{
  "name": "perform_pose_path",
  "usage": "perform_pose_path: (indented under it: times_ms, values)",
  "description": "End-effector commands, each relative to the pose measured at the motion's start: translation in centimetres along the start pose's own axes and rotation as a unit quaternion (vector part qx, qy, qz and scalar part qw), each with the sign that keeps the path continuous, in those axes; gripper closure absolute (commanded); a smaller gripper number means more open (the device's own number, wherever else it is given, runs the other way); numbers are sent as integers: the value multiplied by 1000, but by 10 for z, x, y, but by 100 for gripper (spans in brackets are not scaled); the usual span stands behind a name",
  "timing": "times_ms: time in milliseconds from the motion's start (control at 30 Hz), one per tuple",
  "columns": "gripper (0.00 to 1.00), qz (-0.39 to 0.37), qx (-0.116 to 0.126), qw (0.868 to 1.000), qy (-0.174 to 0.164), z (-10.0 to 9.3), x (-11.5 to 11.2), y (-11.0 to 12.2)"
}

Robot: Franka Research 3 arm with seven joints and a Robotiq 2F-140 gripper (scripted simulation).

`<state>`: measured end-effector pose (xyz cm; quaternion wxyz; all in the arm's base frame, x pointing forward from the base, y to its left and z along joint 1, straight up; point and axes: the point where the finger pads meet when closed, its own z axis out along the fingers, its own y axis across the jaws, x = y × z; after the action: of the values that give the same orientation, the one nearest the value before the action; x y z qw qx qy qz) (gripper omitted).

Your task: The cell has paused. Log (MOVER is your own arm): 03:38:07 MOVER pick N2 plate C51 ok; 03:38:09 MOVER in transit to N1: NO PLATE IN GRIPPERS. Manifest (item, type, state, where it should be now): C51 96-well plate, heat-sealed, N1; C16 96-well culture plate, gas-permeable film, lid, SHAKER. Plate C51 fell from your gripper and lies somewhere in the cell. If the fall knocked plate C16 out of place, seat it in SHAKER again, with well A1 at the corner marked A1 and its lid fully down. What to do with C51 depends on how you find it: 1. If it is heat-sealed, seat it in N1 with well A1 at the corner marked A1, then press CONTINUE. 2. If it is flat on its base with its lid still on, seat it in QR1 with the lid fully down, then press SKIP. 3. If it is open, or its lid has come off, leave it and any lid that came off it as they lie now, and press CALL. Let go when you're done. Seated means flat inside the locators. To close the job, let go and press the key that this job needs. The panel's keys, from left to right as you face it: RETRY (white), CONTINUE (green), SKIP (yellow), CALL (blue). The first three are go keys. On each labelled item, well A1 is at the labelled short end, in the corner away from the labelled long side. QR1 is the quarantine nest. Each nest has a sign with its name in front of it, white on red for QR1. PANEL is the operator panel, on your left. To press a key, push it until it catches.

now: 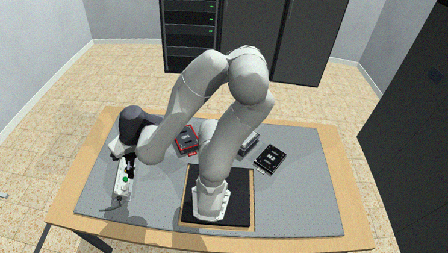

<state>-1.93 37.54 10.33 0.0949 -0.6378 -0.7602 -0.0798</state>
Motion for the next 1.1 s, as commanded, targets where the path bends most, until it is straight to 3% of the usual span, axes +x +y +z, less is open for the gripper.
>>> perform_pose_path:
  times_ms: [0,1067]
  values:
    - [90,-1,0,1000,8,2,6,0]
    - [90,-1,0,1000,8,7,8,0]
